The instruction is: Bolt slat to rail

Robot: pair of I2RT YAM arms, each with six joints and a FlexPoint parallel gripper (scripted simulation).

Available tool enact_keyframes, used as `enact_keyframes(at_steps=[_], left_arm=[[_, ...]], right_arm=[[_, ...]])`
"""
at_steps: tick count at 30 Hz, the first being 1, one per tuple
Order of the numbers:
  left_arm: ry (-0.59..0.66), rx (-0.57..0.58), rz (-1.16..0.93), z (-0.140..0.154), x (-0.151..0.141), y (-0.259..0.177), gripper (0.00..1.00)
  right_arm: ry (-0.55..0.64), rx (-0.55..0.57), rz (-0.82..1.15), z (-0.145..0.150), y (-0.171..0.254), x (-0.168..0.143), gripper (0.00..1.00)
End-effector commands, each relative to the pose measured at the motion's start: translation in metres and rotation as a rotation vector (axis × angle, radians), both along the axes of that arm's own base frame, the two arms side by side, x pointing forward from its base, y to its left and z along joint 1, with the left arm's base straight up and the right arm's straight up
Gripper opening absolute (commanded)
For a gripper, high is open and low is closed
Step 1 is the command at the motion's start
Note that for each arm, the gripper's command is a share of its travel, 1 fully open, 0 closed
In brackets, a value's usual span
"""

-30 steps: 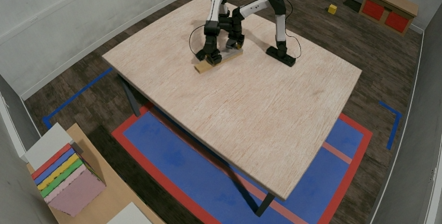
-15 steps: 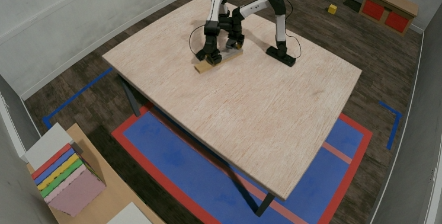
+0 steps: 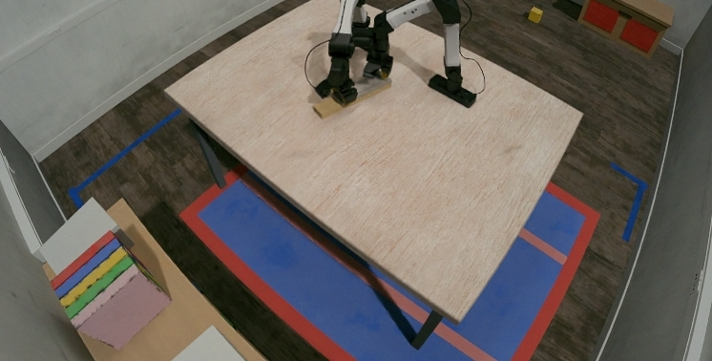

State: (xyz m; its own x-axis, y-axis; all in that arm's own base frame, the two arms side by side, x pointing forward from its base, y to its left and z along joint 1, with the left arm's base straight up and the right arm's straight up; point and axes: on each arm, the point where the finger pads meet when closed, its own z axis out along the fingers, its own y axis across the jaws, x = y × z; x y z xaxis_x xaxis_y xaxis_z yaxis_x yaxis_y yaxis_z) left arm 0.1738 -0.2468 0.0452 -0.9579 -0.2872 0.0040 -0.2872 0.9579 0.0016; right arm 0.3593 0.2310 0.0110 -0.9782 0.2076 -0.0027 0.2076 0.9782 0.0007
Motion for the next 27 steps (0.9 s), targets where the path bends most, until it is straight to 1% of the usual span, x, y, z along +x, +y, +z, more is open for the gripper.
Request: enact_keyframes(at_steps=[1, 13, 14, 16, 18, 24, 27], left_arm=[[-0.016, -0.006, -0.002, -0.003, 0.0011, -0.0029, 0.36], [-0.016, -0.006, -0.002, -0.0062, 0.0011, -0.0029, 0.36], [-0.015, -0.009, -0.001, -0.0041, 0.0016, -0.003, 0.25], [-0.015, -0.015, 0.001, 0.0003, 0.0027, -0.0031, 0.22], [-0.015, -0.015, 0.001, 0.0003, 0.0027, -0.0031, 0.22], [-0.015, -0.018, 0.002, 0.0024, 0.0032, -0.0031, 0.14], [-0.015, -0.018, 0.002, 0.0024, 0.0032, -0.0031, 0.14]], right_arm=[[-0.02, 0.011, -0.002, 0.0069, 0.0023, 0.0036, 0.67], [-0.02, 0.011, -0.002, 0.0069, 0.0023, 0.0036, 0.67], [-0.02, 0.011, -0.002, 0.0069, 0.0023, 0.0036, 0.67], [-0.02, 0.011, -0.002, 0.0069, 0.0023, 0.0036, 0.67], [-0.02, 0.011, -0.002, 0.0069, 0.0023, 0.0036, 0.67], [-0.02, 0.011, -0.002, 0.0069, 0.0023, 0.0036, 0.67], [-0.02, 0.011, -0.002, 0.0069, 0.0023, 0.0036, 0.67]])
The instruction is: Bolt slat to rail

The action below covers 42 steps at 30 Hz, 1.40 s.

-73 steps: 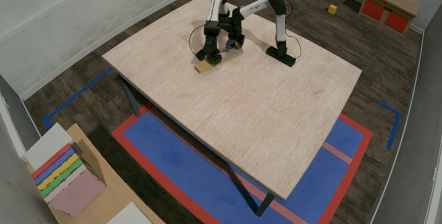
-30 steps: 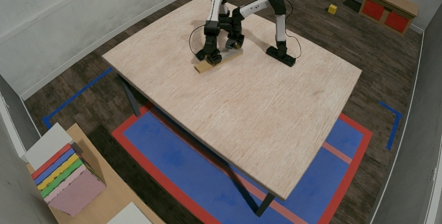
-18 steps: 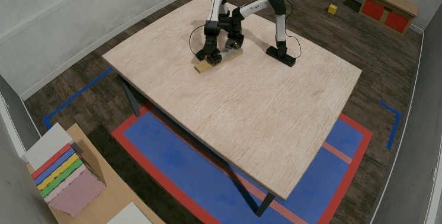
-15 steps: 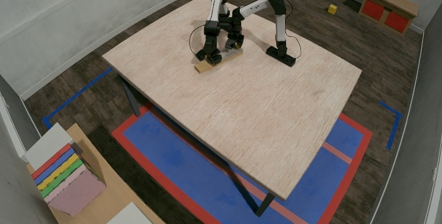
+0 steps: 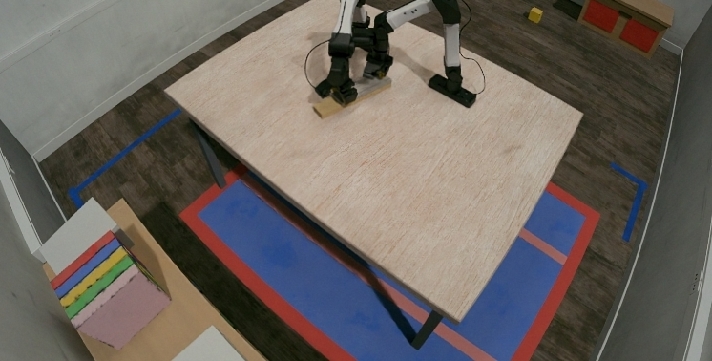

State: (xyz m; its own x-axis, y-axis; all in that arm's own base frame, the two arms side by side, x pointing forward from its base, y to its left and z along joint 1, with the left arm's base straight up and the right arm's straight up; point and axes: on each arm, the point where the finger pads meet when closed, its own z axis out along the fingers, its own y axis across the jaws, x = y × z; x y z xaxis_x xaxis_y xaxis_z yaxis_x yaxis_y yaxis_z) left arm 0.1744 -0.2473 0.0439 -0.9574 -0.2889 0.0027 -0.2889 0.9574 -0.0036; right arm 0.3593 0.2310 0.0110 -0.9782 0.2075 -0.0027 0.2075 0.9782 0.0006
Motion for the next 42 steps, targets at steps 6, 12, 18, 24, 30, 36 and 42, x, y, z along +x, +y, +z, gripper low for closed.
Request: enact_keyframes(at_steps=[6, 12, 18, 24, 30, 36, 42], left_arm=[[-0.012, -0.014, 0.0, 0.0037, 0.0026, -0.0026, 0.14], [-0.012, -0.014, 0.0, 0.0037, 0.0026, -0.0026, 0.14], [-0.012, -0.014, 0.0, 0.0037, 0.0026, -0.0026, 0.14], [-0.012, -0.012, -0.066, 0.0033, 0.0025, -0.0026, 0.14], [-0.011, -0.009, -0.264, 0.0024, 0.0023, -0.0024, 0.14], [-0.015, -0.009, -0.502, 0.0028, 0.0032, -0.0038, 0.14], [-0.016, -0.008, -0.661, 0.0027, 0.0037, -0.0045, 0.14]], right_arm=[[-0.02, 0.011, -0.002, 0.0069, 0.0023, 0.0036, 0.67], [-0.02, 0.011, -0.002, 0.0069, 0.0023, 0.0036, 0.67], [-0.02, 0.011, -0.002, 0.0069, 0.0023, 0.0036, 0.67], [-0.02, 0.011, -0.002, 0.0069, 0.0023, 0.0036, 0.67], [-0.02, 0.011, -0.002, 0.0069, 0.0023, 0.0036, 0.67], [-0.02, 0.011, -0.002, 0.0069, 0.0023, 0.0036, 0.67], [-0.02, 0.011, -0.002, 0.0069, 0.0023, 0.0036, 0.67]])
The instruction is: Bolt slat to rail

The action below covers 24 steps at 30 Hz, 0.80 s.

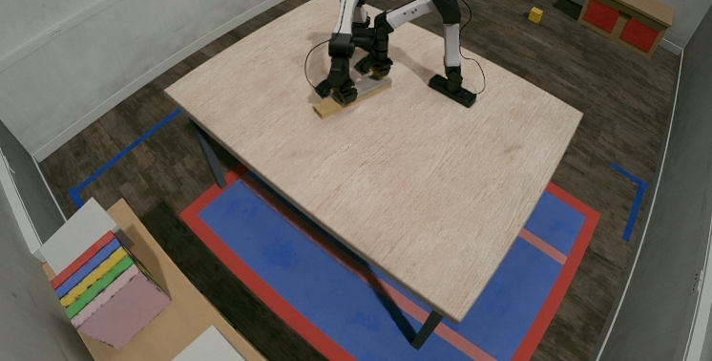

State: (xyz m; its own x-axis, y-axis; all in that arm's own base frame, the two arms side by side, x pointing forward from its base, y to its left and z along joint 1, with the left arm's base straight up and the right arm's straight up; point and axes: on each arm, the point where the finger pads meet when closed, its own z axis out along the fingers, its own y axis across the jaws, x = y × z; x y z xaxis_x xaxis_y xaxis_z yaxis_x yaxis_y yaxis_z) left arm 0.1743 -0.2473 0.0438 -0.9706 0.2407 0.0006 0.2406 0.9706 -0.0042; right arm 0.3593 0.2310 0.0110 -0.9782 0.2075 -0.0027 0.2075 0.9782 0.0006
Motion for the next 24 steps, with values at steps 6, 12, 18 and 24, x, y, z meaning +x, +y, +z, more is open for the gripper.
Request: enact_keyframes(at_steps=[6, 12, 18, 24], left_arm=[[-0.011, -0.007, -0.363, 0.0022, 0.0039, -0.0047, 0.14], [-0.009, -0.003, -0.601, 0.0016, 0.0037, -0.0045, 0.14], [-0.008, -0.001, -0.76, 0.0016, 0.0034, -0.0041, 0.14], [-0.006, 0.0, -0.998, 0.0015, 0.003, -0.0036, 0.14]], right_arm=[[-0.02, 0.011, -0.002, 0.0069, 0.0023, 0.0036, 0.67], [-0.02, 0.011, -0.002, 0.0069, 0.0023, 0.0036, 0.67], [-0.02, 0.011, -0.002, 0.0069, 0.0023, 0.0036, 0.67], [-0.02, 0.011, -0.002, 0.0069, 0.0023, 0.0036, 0.67]])
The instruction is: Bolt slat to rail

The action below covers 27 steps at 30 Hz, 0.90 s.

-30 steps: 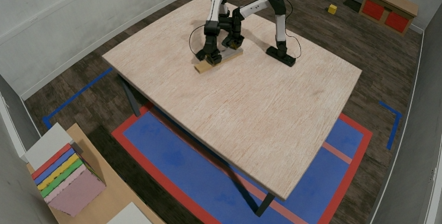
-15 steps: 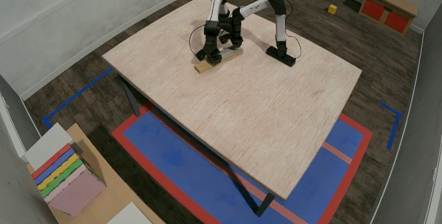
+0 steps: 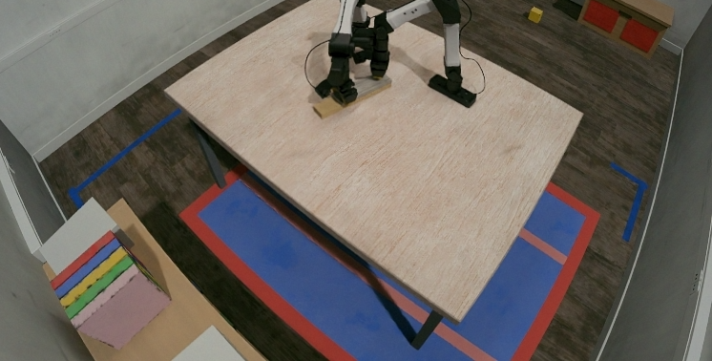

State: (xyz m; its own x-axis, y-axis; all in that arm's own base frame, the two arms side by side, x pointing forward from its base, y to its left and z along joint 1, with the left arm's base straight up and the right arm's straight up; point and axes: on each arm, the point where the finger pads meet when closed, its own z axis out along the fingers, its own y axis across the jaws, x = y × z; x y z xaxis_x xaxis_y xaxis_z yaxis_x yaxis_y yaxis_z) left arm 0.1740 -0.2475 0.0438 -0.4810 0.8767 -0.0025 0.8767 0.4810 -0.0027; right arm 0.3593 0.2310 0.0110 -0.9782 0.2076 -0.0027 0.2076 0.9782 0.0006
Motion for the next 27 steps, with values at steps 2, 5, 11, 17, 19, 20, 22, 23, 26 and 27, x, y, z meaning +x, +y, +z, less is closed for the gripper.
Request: enact_keyframes(at_steps=[2, 5, 11, 17, 19, 20, 22, 23, 26, 27], left_arm=[[-0.002, 0.001, -0.252, 0.0016, 0.0032, -0.0032, 0.14], [-0.001, 0.002, -0.371, 0.0016, 0.003, -0.003, 0.14], [0.0, 0.004, -0.529, 0.0015, 0.0027, -0.0026, 0.14], [0.001, 0.004, -0.768, 0.0015, 0.0026, -0.0026, 0.14], [0.0, 0.006, -0.847, 0.0014, 0.0029, -0.0024, 0.14], [0.0, 0.006, -0.887, 0.0014, 0.0029, -0.0024, 0.14], [0.0, 0.006, -0.966, 0.0014, 0.0029, -0.0024, 0.14], [0.0, 0.006, -1.006, 0.0014, 0.0029, -0.0024, 0.14], [0.0, 0.006, -1.085, 0.0014, 0.0029, -0.0024, 0.14], [0.0, 0.006, -1.085, 0.0014, 0.0029, -0.0024, 0.14]], right_arm=[[-0.02, 0.011, -0.002, 0.0069, 0.0023, 0.0036, 0.67], [-0.02, 0.011, -0.002, 0.0069, 0.0023, 0.0036, 0.67], [-0.02, 0.011, -0.002, 0.0069, 0.0023, 0.0036, 0.67], [-0.02, 0.011, -0.002, 0.0069, 0.0023, 0.0036, 0.67], [-0.02, 0.011, -0.002, 0.0069, 0.0023, 0.0036, 0.67], [-0.02, 0.011, -0.002, 0.0069, 0.0023, 0.0036, 0.67], [-0.02, 0.011, -0.002, 0.0069, 0.0023, 0.0036, 0.67], [-0.02, 0.011, -0.002, 0.0069, 0.0023, 0.0036, 0.67], [-0.02, 0.011, -0.002, 0.0069, 0.0023, 0.0036, 0.67], [-0.02, 0.011, -0.002, 0.0069, 0.0023, 0.0036, 0.67]])
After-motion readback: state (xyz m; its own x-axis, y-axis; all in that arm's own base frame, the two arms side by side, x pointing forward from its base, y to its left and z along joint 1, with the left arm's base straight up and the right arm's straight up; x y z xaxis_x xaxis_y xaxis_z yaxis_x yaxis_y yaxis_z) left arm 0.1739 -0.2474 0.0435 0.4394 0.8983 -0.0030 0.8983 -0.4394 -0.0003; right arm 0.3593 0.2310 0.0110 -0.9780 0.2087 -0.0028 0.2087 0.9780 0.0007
